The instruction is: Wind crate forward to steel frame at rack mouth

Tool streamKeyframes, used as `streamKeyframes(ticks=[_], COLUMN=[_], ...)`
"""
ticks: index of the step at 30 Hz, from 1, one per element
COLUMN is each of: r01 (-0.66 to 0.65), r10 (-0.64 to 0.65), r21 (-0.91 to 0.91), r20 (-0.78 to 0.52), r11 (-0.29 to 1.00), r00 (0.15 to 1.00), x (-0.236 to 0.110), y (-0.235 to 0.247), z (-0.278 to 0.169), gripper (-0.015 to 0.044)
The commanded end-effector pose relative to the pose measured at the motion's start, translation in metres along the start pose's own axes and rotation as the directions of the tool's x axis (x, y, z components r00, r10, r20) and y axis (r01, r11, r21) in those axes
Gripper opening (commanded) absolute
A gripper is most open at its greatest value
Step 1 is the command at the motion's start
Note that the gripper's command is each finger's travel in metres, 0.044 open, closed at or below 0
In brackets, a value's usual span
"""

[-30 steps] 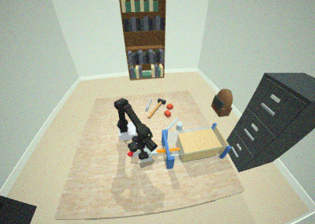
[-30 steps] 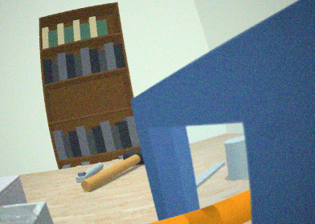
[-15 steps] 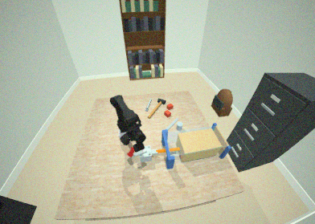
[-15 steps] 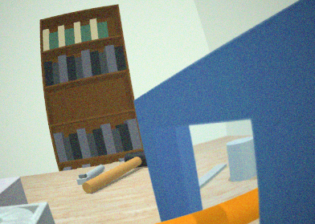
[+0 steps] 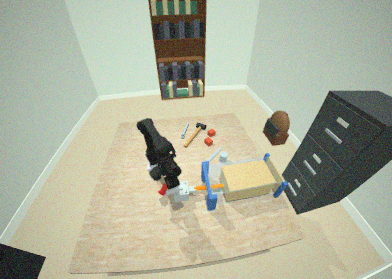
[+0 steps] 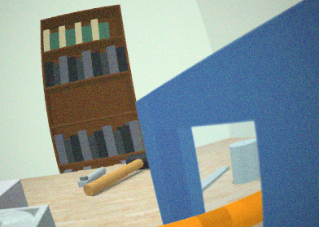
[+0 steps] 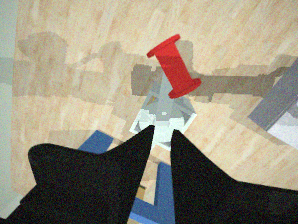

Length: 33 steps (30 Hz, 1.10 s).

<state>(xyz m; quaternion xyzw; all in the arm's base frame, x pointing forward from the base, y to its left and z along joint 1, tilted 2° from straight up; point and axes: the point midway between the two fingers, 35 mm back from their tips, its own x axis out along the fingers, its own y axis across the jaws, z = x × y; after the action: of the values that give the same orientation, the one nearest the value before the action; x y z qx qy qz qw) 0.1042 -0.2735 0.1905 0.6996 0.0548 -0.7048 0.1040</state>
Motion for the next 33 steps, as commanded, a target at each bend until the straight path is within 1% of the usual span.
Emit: streamKeyframes(ticks=[1,33], r01=[-0.004,0.012], r10=[0.004,-0.012], r21=[0.003,0.0], r20=[0.002,-0.017], r11=[1.0,1.0], r00=[1.0,1.0], x=[-0.0004,-0.0001], y=[0.0007,0.0], z=[0.0005,0.0], gripper=[0.0,0.0])
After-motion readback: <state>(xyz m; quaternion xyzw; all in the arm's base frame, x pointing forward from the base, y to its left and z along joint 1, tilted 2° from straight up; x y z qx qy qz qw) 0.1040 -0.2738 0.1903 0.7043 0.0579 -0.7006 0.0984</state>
